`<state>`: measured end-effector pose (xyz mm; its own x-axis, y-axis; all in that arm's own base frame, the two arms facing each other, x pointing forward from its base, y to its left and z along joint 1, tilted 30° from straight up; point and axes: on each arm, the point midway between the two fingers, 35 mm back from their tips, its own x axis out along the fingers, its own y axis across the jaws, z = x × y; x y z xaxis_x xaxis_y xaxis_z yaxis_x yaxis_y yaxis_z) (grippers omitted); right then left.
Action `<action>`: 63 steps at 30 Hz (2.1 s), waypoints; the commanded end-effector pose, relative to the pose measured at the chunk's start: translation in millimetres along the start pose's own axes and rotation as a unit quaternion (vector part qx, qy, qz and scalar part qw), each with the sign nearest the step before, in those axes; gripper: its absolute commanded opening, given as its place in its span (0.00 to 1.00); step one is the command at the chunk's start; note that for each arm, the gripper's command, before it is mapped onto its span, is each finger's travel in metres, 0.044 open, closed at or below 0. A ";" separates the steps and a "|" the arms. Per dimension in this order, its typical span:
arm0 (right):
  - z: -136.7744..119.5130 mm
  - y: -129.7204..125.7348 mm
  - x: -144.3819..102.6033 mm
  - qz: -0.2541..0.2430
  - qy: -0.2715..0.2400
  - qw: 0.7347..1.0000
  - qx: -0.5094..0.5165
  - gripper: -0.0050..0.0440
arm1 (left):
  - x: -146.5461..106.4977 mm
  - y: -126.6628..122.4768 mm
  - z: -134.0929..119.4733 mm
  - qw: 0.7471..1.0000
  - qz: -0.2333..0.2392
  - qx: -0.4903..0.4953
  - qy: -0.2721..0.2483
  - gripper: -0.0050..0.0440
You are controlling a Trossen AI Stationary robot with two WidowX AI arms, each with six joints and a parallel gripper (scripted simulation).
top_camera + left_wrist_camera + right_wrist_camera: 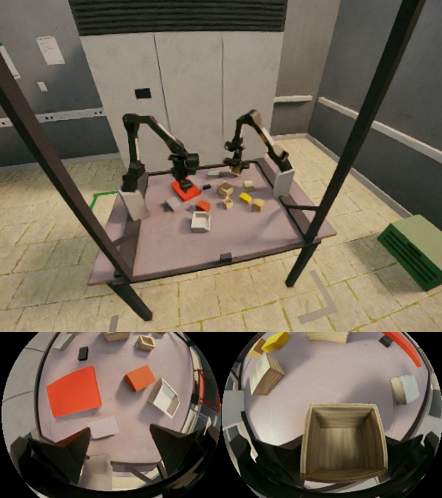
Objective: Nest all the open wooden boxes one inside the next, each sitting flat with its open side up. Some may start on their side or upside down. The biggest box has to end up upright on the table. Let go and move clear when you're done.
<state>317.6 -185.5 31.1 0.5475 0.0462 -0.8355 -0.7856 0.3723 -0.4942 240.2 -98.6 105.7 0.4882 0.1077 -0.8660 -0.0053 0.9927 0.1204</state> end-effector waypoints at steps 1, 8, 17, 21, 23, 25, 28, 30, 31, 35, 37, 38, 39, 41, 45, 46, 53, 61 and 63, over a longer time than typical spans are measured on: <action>-2.3 -4.3 -2.4 -0.003 -0.025 1.000 -0.006 0.00 | -3.3 -1.4 3.0 1.000 -0.004 0.000 -0.006 0.92; -8.8 -4.0 -1.5 -0.002 -0.093 0.996 -0.006 0.00 | -3.3 -1.4 3.0 1.000 -0.004 0.000 -0.006 0.92; -15.6 -3.5 0.5 -0.001 -0.165 0.986 -0.006 0.00 | -3.3 -1.4 3.0 1.000 -0.004 0.000 -0.006 0.92; -19.5 -3.5 2.0 -0.001 -0.208 0.978 -0.006 0.00 | -3.3 -1.4 3.0 1.000 -0.004 0.000 -0.006 0.92; -20.5 -3.6 2.3 -0.003 -0.218 0.976 -0.006 0.00 | -3.3 -1.4 3.0 1.000 -0.004 0.000 -0.006 0.92; -21.1 -3.3 2.9 -0.001 -0.227 0.974 -0.006 0.00 | -3.3 -1.4 3.0 1.000 -0.004 0.000 -0.006 0.92; -24.2 -3.1 4.7 -0.001 -0.264 0.964 -0.006 0.00 | -3.3 -1.4 3.0 1.000 -0.004 0.000 -0.006 0.92; -25.8 -3.3 5.3 -0.002 -0.280 0.960 -0.006 0.00 | -3.3 -1.4 3.0 1.000 -0.004 0.000 -0.006 0.92; -26.0 -3.3 5.3 -0.002 -0.282 0.960 -0.005 0.00 | -3.3 -1.4 3.0 1.000 -0.004 0.000 -0.006 0.92; -26.4 -3.0 5.9 -0.002 -0.288 0.958 -0.006 0.00 | -3.3 -1.4 3.0 1.000 -0.004 0.000 -0.006 0.92; -27.7 -2.8 7.1 0.000 -0.307 0.952 -0.006 0.00 | -3.3 -1.4 3.0 1.000 -0.004 0.000 -0.006 0.92; -28.7 -2.7 7.9 0.000 -0.320 0.948 -0.006 0.00 | -3.3 -1.4 3.0 1.000 -0.004 0.000 -0.006 0.92; -29.6 -2.8 8.4 -0.001 -0.330 0.944 -0.006 0.00 | -3.3 -1.4 3.0 1.000 -0.004 0.000 -0.006 0.92; -30.7 -3.0 9.0 -0.002 -0.342 0.940 -0.005 0.00 | -3.3 -1.4 3.0 1.000 -0.004 0.000 -0.006 0.92; -29.4 -3.5 14.4 0.000 -0.345 0.939 -0.006 0.00 | -3.3 -1.4 3.0 1.000 -0.004 0.000 -0.006 0.92; -29.5 -3.5 15.7 0.000 -0.345 0.939 -0.006 0.00 | -3.3 -1.4 3.0 1.000 -0.004 0.000 -0.006 0.92; -29.8 -4.5 12.0 -0.002 -0.341 0.940 -0.009 0.35 | -3.3 -1.4 3.0 1.000 -0.004 0.000 -0.006 0.92; -29.8 -4.5 12.0 -0.002 -0.341 0.940 -0.009 0.74 | -3.3 -1.4 3.0 1.000 -0.004 0.000 -0.006 0.92; -29.8 -4.5 12.0 -0.002 -0.341 0.940 -0.009 0.84 | -3.3 -1.4 3.0 1.000 -0.004 0.000 -0.006 0.92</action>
<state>316.9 -213.1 11.7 0.6003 0.6337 -0.4879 -0.7889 0.3691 -0.4913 240.2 -98.6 105.7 0.4882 0.1077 -0.8660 -0.0053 0.9927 0.1204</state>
